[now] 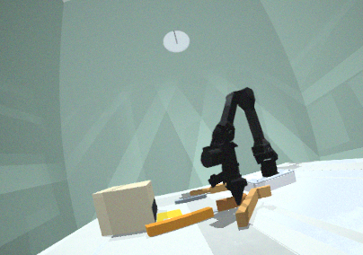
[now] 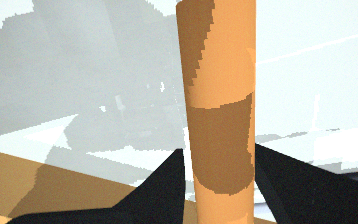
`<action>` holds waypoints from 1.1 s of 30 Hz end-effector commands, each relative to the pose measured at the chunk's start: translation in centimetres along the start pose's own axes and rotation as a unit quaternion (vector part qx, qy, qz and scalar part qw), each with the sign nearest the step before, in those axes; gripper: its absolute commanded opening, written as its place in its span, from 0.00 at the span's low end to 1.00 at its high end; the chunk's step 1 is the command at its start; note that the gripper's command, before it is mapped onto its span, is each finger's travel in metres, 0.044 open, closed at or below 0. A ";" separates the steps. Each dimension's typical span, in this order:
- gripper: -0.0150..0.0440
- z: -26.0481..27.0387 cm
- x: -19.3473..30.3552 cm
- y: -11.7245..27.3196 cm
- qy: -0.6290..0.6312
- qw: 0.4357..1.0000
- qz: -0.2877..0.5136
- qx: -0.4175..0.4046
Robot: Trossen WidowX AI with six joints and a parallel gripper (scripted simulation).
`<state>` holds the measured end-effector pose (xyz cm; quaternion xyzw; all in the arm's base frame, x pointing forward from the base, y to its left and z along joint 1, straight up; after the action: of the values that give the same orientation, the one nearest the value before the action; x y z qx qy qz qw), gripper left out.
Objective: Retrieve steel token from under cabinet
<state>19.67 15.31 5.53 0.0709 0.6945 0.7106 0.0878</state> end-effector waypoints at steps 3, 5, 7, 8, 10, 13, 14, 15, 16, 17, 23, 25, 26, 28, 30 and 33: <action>0.48 0.0 0.0 0.0 0.000 1.000 0.000 0.000; 0.45 0.0 0.0 0.0 0.000 1.000 0.000 0.000; 0.43 0.0 0.0 0.0 0.000 1.000 0.000 0.000; 0.39 0.0 0.0 0.0 0.000 1.000 0.000 0.000; 0.30 0.0 0.0 0.0 0.000 1.000 0.000 0.000; 0.25 0.0 0.0 0.0 0.001 1.000 0.000 0.000; 0.25 0.0 -0.1 0.0 0.001 1.000 0.000 0.000; 0.25 0.1 -0.1 0.0 0.002 1.000 0.000 0.000; 0.25 0.1 -0.2 0.0 0.003 1.000 0.000 0.000; 0.25 0.1 -0.3 0.0 0.005 1.000 0.000 0.000; 0.25 0.3 -1.1 0.1 0.014 1.000 0.001 0.001; 0.25 0.4 -1.4 0.1 0.016 1.000 0.001 0.001; 0.25 0.4 -1.5 0.1 0.017 1.000 0.001 0.001; 0.25 0.5 -1.8 0.1 0.019 1.000 0.001 0.001; 0.25 0.6 -2.1 0.1 0.021 1.000 0.001 0.001; 0.25 0.7 -2.5 0.1 0.023 1.000 0.001 0.001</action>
<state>21.80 15.36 5.64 0.0568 0.6978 0.7102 0.0744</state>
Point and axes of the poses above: the point midway between the two fingers, 35 mm back from their tips, its own y axis back along the fingers, its own z axis across the jaws, x = y × z, the point moved 6 cm from there along y, back along the fingers, and after that the axes turned 12 degrees about -y, right-handed, at the moved point
